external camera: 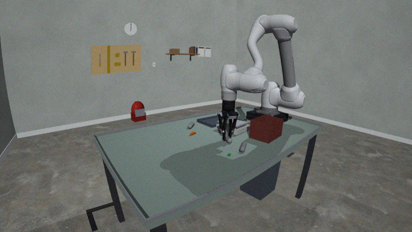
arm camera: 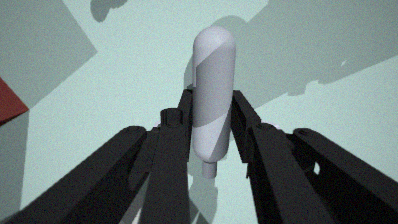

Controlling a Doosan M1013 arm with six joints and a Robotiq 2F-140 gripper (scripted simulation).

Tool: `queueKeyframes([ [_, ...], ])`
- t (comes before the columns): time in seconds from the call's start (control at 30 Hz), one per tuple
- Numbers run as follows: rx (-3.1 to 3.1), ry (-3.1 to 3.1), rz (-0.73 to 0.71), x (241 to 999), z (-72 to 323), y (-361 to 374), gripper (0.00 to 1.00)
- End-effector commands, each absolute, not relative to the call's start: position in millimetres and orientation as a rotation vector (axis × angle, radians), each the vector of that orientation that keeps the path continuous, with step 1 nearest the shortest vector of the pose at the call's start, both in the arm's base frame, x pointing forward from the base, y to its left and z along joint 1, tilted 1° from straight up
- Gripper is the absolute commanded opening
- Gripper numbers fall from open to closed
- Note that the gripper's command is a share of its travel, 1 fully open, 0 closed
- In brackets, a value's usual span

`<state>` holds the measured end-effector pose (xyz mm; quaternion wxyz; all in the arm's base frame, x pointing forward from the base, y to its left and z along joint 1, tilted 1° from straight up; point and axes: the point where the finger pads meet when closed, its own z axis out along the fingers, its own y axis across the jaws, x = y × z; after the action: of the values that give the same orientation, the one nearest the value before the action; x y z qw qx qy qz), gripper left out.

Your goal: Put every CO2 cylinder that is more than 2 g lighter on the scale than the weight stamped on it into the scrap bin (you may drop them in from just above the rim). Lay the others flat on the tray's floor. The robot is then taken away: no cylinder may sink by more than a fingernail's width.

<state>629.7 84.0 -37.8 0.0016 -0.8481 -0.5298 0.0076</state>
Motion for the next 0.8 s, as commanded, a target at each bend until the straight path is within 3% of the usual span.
queueKeyframes([
  [0.0,-2.662,-1.663,0.02,630.8,-32.1,84.2,0.1],
  [0.77,-2.662,-1.663,0.02,632.9,129.2,85.0,0.1],
])
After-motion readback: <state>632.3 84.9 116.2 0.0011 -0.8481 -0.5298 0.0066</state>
